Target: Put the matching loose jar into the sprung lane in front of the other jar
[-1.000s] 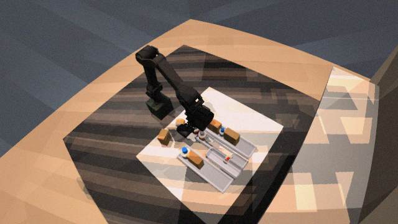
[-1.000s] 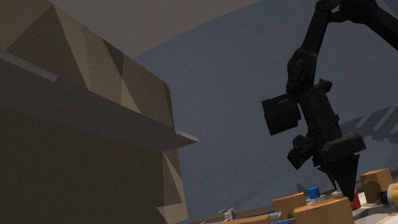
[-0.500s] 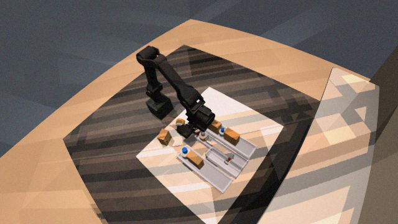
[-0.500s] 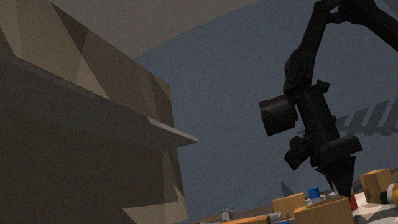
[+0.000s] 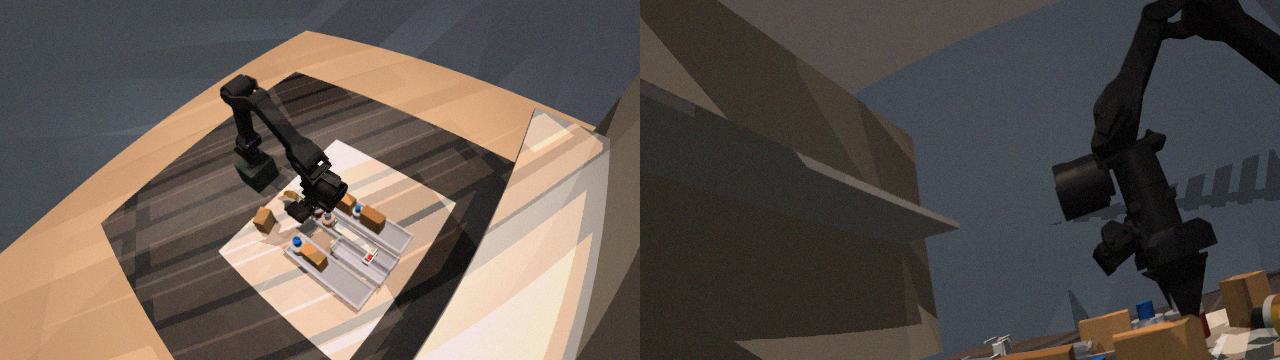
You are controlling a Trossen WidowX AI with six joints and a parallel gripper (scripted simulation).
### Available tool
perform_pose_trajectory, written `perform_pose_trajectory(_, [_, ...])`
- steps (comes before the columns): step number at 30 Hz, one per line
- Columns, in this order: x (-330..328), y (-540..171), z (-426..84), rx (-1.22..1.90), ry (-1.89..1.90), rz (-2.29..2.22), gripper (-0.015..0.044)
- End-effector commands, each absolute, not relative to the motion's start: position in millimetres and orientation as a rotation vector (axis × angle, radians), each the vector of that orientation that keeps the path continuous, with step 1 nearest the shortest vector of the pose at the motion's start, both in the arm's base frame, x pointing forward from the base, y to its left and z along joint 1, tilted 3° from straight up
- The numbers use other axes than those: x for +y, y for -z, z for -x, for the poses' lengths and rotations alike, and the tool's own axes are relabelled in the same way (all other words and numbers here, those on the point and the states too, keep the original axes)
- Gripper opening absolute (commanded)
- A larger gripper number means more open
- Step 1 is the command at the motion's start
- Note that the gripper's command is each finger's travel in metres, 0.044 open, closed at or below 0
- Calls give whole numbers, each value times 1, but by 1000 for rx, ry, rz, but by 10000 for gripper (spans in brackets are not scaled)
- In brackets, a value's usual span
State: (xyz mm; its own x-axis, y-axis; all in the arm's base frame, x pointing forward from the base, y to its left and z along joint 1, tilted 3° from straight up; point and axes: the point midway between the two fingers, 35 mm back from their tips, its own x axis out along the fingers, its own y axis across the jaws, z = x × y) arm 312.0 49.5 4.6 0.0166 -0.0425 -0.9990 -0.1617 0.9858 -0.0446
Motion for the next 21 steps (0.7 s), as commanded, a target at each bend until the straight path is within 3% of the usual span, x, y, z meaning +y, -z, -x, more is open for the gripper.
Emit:
perform_pose_trajectory(1, [52,-9,-323,1521,-99,161,0])
perform_pose_trajectory(21, [53,-11,-330,1520,-99,160,0])
